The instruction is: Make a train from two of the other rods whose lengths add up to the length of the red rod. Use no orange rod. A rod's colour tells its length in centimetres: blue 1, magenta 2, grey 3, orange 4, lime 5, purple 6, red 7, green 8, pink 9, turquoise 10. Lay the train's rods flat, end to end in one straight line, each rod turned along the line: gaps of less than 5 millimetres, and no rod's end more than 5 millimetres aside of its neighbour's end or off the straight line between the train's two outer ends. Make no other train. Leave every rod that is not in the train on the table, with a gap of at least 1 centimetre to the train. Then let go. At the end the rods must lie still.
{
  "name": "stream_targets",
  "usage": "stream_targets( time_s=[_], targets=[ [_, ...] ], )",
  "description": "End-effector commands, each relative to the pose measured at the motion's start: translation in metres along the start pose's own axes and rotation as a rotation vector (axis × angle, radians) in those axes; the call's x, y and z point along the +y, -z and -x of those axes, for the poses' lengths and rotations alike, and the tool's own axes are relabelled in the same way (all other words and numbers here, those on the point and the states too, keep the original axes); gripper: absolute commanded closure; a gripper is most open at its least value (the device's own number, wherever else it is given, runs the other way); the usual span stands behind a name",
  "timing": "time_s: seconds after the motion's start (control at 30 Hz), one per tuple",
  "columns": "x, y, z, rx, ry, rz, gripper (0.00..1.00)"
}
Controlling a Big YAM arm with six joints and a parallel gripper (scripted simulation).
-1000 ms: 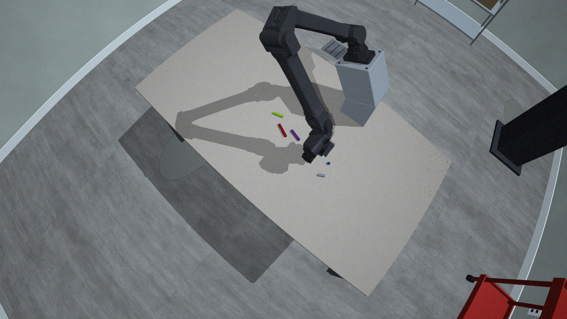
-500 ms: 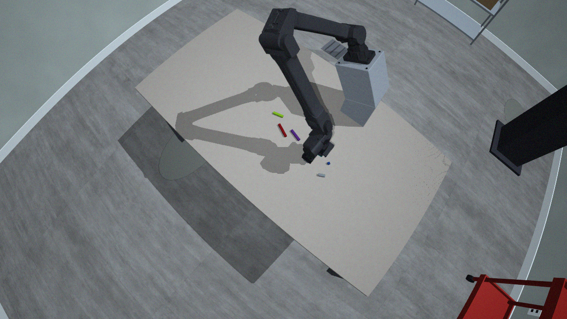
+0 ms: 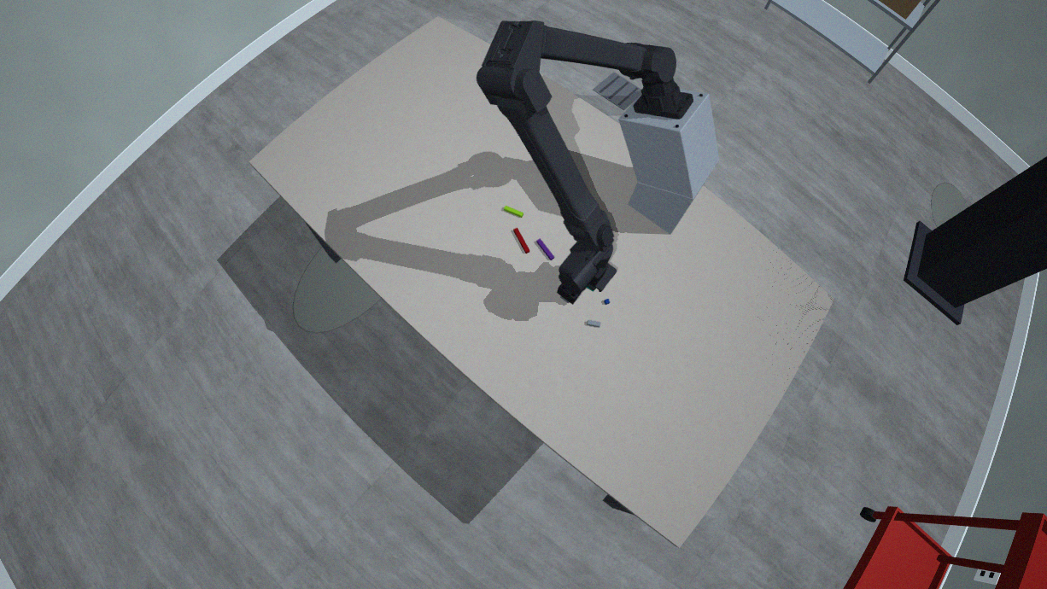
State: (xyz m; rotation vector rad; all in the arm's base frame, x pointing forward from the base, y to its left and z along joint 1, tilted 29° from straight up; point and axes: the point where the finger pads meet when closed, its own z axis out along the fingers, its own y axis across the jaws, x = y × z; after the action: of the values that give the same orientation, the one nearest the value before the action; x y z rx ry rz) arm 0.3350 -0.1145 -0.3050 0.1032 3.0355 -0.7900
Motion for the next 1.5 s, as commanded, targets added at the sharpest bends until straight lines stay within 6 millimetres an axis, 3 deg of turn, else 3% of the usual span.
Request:
stream_targets(
  time_s=[0.0,1.13,1.17,1.47],
  targets=[
    [0.0008,-0.0084,-0.0032,0.003,0.001,-0.002,0.76],
    [0.0008,-0.0084,-0.0032,0.003,0.001,-0.002,0.76],
    [0.0008,-0.0084,-0.0032,0.003,0.001,-0.002,0.95],
    [0.0008,-0.0084,-0.0032,0.003,0.001,-0.002,0.95]
  ],
)
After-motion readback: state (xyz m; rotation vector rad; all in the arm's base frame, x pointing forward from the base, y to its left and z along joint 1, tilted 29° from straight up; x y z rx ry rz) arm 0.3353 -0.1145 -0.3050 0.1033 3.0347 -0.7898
